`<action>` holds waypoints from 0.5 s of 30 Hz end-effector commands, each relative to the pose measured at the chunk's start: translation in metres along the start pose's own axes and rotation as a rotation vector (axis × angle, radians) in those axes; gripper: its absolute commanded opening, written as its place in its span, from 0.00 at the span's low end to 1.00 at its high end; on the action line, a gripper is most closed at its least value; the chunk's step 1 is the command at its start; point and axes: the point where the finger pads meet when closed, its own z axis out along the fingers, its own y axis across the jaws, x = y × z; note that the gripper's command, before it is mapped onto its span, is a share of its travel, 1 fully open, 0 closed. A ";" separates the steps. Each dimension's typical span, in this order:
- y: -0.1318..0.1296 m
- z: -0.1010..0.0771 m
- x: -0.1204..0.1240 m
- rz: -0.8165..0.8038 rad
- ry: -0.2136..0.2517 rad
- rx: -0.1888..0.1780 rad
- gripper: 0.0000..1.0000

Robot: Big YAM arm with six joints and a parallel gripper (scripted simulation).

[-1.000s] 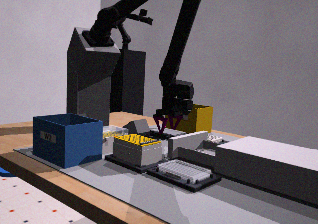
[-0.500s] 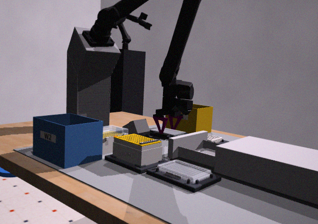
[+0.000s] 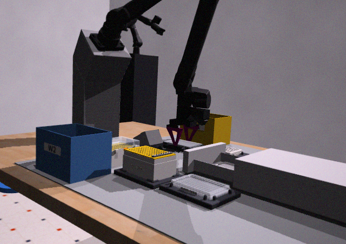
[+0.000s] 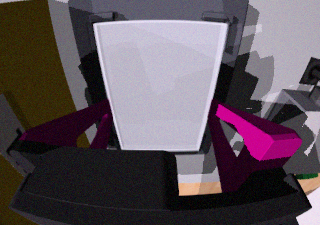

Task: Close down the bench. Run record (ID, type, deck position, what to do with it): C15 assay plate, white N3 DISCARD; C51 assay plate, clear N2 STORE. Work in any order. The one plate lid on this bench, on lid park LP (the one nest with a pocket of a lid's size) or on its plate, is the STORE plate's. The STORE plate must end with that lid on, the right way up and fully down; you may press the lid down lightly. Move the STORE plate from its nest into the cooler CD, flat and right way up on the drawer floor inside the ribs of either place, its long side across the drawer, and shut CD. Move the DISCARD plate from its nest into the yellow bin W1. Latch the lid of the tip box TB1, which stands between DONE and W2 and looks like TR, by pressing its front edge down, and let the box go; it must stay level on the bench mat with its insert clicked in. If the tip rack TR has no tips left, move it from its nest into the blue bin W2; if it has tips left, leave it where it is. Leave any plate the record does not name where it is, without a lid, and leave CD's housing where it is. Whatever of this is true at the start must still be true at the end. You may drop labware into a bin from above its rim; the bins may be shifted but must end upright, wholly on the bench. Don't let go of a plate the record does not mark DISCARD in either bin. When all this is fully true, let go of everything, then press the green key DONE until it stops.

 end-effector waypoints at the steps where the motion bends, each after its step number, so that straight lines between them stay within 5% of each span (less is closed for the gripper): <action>1: 0.005 -0.003 -0.014 -0.005 -0.031 -0.008 0.00; 15: 0.008 -0.009 -0.015 -0.007 -0.030 -0.012 0.00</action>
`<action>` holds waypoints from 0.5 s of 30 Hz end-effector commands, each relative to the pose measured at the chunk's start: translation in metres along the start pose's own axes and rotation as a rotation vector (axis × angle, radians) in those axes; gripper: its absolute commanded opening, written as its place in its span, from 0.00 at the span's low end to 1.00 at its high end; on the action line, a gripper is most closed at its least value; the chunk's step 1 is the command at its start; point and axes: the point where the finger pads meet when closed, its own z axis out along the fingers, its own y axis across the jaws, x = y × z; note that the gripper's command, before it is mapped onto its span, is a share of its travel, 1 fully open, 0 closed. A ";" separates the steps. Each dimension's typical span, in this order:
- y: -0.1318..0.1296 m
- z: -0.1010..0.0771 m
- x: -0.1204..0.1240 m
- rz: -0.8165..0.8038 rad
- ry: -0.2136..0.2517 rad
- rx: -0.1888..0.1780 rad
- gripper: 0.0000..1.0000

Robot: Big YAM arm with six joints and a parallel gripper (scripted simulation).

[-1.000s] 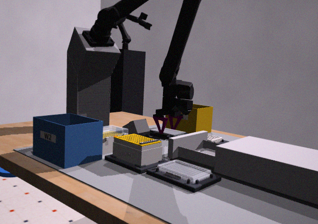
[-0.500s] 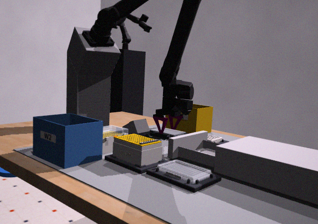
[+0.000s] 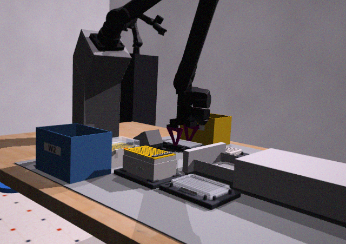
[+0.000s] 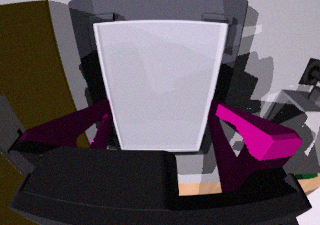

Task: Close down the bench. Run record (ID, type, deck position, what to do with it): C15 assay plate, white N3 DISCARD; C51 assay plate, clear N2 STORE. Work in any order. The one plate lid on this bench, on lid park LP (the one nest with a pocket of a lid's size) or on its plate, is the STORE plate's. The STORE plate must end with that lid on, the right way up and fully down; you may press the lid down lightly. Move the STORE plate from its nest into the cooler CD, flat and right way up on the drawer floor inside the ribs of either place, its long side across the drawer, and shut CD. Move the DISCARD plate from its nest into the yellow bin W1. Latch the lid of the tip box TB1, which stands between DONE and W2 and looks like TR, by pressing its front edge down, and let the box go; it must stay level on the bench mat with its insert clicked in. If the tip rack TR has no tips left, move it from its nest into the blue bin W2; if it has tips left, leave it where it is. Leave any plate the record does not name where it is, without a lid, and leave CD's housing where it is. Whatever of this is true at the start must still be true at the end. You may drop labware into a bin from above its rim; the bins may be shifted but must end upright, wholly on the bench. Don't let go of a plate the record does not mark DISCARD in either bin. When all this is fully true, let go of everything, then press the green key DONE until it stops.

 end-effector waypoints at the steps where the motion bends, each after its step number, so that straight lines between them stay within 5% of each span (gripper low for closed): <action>1: 0.008 -0.010 -0.012 -0.010 -0.025 -0.012 0.00; 15: 0.005 -0.016 0.000 -0.007 -0.006 -0.008 0.00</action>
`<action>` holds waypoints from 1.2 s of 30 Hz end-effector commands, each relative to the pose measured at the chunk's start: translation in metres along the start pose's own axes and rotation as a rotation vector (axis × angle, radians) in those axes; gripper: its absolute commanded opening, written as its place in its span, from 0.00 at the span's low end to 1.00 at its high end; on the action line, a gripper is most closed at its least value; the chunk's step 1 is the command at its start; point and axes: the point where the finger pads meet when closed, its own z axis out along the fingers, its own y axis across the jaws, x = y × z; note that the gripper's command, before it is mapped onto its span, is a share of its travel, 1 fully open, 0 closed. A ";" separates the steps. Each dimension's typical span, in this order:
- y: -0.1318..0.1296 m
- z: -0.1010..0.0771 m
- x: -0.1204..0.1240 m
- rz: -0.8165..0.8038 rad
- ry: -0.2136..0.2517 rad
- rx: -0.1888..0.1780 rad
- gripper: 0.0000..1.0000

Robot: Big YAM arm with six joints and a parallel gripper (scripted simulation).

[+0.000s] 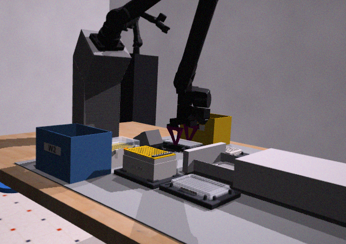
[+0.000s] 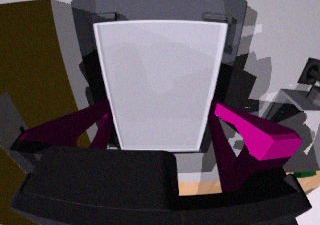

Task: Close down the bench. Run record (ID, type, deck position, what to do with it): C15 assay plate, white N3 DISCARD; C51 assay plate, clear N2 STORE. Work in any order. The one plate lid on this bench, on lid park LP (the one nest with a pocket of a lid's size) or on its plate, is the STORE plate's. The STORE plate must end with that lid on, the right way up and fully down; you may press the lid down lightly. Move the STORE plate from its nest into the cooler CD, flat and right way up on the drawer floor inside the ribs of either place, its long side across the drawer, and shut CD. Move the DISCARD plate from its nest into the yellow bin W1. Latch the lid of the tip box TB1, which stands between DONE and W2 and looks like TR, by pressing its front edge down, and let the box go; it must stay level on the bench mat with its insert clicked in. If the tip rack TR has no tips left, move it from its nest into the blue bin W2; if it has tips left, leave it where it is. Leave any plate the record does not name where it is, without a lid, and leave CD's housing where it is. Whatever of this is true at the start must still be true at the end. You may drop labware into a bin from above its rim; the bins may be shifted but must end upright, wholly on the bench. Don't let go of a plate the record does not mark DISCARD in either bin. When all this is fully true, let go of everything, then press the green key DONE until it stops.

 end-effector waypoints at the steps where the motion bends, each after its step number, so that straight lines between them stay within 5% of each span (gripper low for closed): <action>1: 0.005 -0.014 0.000 -0.002 -0.008 -0.010 0.00; 36: 0.002 -0.014 0.006 -0.005 0.006 -0.004 0.00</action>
